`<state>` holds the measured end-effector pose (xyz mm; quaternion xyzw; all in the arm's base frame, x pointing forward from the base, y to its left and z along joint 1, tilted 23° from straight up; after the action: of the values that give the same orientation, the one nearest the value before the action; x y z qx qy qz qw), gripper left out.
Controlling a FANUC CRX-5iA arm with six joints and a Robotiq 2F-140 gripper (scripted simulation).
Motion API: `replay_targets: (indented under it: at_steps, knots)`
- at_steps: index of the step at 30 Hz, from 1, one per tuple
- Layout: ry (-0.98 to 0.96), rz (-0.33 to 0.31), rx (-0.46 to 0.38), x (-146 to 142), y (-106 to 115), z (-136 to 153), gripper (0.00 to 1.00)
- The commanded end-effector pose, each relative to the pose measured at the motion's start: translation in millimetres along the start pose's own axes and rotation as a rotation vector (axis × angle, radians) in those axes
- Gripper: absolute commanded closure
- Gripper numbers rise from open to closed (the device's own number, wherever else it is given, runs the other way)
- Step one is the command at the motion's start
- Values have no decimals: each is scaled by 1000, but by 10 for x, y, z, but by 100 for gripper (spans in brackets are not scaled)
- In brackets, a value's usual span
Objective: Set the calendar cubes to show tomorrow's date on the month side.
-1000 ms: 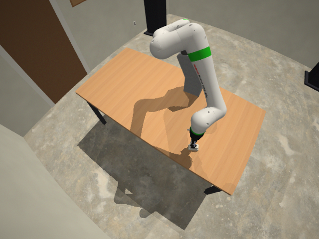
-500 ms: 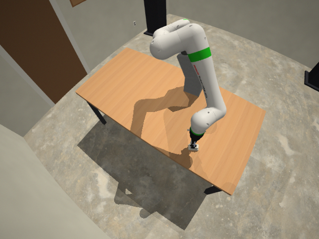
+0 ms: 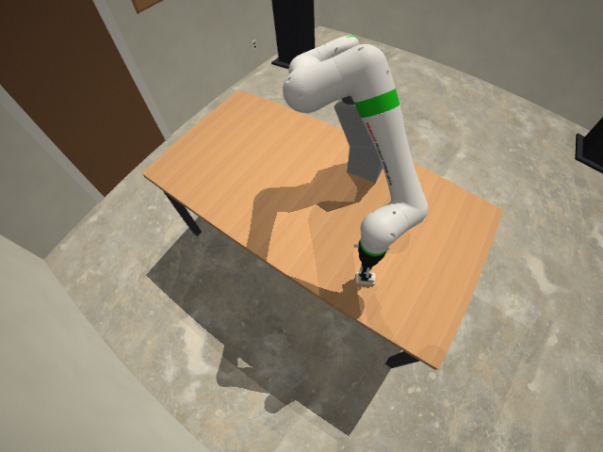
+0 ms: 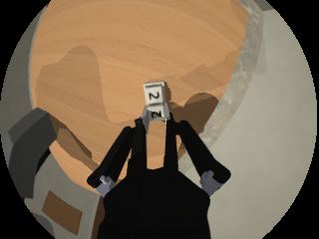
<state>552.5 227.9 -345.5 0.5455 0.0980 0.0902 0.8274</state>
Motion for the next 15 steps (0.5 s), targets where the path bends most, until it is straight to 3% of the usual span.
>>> replay_targets:
  at_steps: [1,15]
  knots:
    - [0,0,0,2,2,-1,75]
    - [0,0,0,2,-17,-1,75]
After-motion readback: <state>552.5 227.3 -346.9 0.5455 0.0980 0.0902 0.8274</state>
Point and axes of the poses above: the point where the finger pads meet when closed, its own y axis back along the fingers, its own x axis across the jaws, z = x × y, the point moved 10 cm from there along y, back along the fingers, and after that the axes turned 11 degrees about -y, right-handed, at the moved point
